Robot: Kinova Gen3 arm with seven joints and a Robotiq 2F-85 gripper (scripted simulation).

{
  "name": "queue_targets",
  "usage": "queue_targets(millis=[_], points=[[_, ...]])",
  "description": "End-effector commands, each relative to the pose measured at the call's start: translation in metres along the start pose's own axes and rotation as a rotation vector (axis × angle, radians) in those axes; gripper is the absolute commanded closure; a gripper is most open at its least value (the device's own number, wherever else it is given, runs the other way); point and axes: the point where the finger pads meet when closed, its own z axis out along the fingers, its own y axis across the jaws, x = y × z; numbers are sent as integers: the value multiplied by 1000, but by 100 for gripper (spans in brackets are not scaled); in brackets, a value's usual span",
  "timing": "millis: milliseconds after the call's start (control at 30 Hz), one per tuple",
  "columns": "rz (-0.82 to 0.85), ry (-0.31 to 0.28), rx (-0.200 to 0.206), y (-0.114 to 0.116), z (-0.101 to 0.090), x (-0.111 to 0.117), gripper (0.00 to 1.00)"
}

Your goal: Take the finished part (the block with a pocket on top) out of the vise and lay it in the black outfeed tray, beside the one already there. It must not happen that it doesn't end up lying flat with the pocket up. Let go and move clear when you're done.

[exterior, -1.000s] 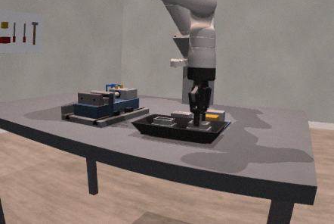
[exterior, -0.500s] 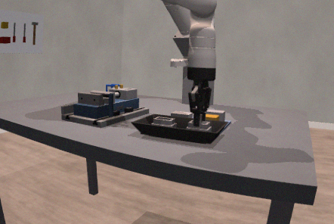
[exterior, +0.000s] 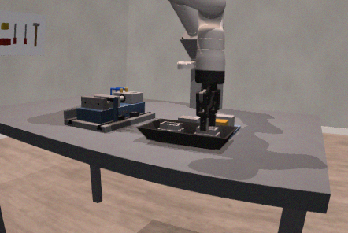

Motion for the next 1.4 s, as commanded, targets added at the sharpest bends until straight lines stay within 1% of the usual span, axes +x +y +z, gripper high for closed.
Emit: queue_targets(millis=[0,633,833,933,1033,1300,1367], points=[[0,-1,1,-1,-1,-1,33],[0,-1,1,-1,-1,-1,33],[0,-1,1,-1,-4,-1,33],[0,-1,1,-1,-11,-1,33],[0,-1,1,-1,-22,-1,33],[0,-1,1,-1,-64,0,33],[0,-1,1,-1,-64,0,33]])
